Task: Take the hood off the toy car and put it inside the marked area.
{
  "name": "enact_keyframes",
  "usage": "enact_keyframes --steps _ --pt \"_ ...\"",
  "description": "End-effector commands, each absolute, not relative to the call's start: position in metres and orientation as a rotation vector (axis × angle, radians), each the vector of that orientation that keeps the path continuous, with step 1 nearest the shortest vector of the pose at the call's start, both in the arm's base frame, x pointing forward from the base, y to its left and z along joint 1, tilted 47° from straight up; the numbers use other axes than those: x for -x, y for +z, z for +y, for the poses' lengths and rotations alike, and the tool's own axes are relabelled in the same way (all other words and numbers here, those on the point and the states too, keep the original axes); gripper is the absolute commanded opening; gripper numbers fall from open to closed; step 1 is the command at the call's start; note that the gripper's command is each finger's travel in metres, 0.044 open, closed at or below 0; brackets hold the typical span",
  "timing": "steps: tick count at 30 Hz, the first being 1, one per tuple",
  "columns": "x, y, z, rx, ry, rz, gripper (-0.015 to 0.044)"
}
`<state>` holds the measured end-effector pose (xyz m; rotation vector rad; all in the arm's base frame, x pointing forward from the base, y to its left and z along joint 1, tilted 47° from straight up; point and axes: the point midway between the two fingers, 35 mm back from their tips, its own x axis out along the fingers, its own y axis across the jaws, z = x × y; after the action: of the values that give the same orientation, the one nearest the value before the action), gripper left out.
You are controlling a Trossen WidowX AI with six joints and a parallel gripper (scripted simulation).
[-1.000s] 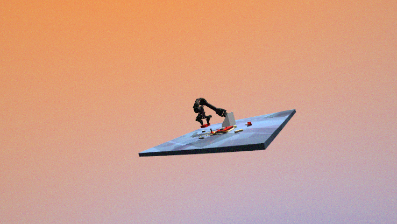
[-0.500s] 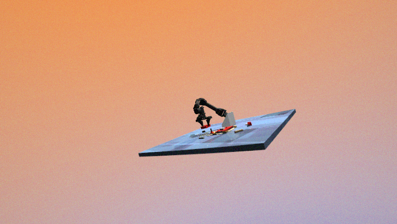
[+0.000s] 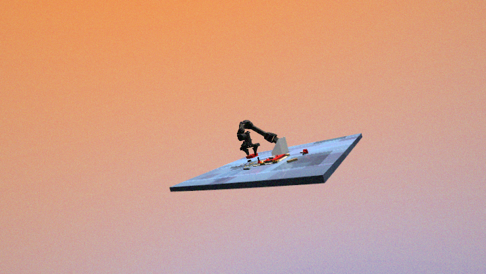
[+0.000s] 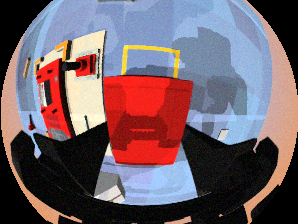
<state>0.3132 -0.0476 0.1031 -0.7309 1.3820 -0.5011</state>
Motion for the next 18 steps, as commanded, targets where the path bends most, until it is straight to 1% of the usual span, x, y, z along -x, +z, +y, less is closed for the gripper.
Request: enact_keyframes --steps 1,18 --pt "-0.3135 0.1012 -0.0501 0.739 -0.502 1.382 0.0" --pt "-0.3147 0.0935 -0.0587 0.74 -0.503 1.382 0.0"
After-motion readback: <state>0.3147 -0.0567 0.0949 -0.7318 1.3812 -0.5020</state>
